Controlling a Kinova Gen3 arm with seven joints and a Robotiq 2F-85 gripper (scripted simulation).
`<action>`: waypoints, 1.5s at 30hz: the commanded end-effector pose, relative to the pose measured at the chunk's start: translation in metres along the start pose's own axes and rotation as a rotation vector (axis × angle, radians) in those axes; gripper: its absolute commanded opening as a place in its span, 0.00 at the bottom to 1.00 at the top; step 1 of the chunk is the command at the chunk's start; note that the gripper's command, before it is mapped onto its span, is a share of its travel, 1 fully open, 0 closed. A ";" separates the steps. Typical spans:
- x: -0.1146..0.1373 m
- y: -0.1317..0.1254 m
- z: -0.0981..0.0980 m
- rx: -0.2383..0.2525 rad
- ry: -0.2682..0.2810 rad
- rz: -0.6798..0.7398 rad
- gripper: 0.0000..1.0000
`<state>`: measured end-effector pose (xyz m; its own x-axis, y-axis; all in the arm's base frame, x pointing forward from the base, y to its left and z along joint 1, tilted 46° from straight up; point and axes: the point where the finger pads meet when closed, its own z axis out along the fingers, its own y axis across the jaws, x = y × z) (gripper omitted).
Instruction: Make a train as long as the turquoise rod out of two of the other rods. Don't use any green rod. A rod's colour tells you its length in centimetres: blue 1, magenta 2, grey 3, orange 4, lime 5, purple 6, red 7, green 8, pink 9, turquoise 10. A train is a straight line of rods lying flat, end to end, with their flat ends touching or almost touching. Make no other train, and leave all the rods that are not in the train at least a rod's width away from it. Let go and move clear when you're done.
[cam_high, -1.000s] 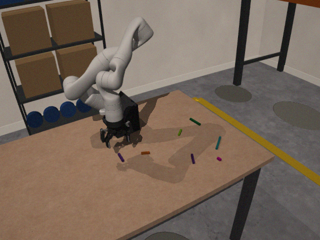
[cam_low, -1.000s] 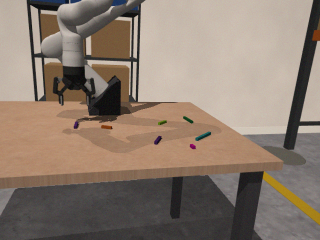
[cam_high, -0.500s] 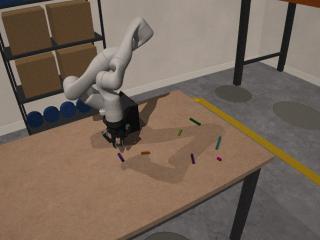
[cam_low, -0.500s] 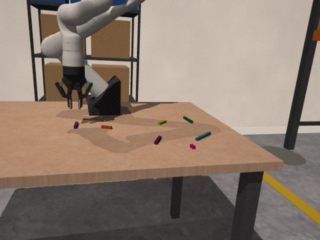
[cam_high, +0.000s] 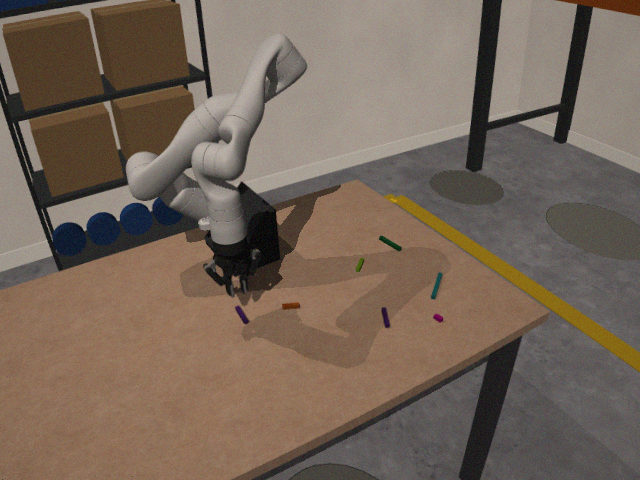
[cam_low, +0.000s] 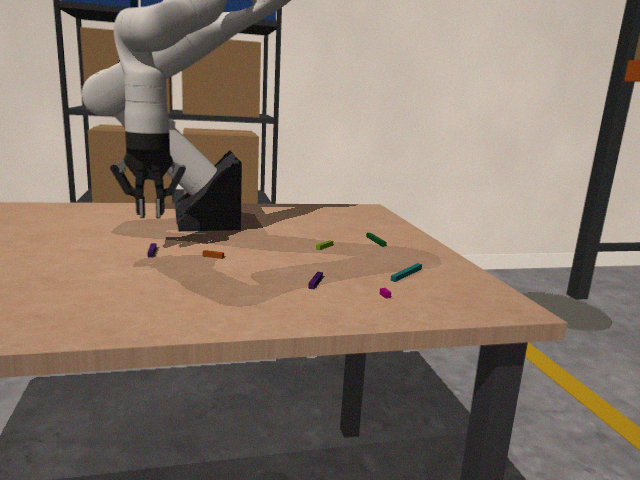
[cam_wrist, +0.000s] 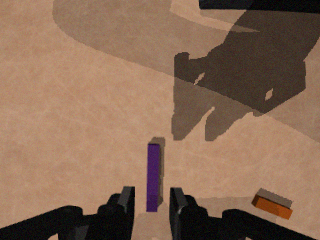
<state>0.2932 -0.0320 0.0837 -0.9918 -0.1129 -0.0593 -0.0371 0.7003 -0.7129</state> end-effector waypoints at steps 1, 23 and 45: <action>0.000 0.000 0.000 -0.001 -0.001 0.000 0.24; 0.000 0.000 0.008 -0.001 -0.001 0.000 0.24; 0.000 0.000 0.038 -0.001 -0.001 0.000 0.24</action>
<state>0.2991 -0.0549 0.0582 -0.9909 -0.1201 -0.0613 -0.0412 0.7026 -0.7104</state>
